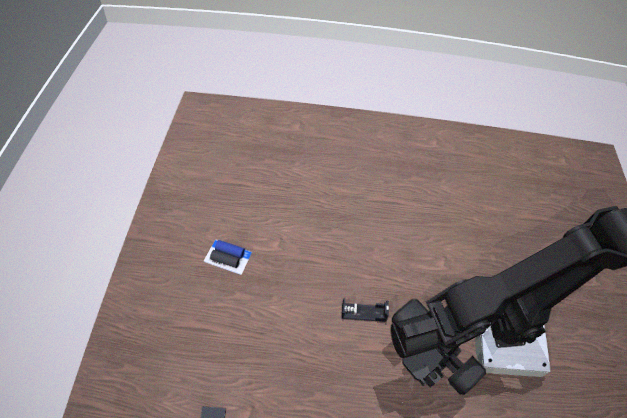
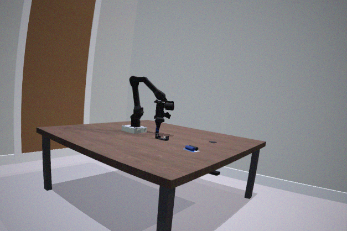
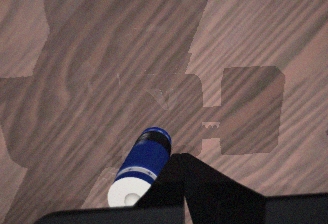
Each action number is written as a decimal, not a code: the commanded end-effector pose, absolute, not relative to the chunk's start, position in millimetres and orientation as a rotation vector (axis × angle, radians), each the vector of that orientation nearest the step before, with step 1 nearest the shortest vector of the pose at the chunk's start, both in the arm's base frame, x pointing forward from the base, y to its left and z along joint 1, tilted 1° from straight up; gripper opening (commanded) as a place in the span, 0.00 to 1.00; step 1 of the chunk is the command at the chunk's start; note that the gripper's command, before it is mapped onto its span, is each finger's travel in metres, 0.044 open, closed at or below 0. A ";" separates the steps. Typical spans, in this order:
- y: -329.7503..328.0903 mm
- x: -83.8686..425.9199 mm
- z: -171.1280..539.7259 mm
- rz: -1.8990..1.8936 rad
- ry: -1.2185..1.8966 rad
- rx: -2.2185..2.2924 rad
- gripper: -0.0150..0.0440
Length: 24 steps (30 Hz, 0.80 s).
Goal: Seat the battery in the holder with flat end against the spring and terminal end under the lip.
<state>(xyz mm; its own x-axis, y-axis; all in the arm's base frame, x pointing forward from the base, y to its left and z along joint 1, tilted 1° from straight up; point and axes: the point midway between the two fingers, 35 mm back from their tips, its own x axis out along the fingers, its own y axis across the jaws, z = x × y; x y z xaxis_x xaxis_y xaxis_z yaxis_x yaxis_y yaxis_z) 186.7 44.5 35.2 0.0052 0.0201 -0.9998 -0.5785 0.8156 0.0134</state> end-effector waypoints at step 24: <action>71.0 166.0 45.3 0.498 1.509 -0.469 0.25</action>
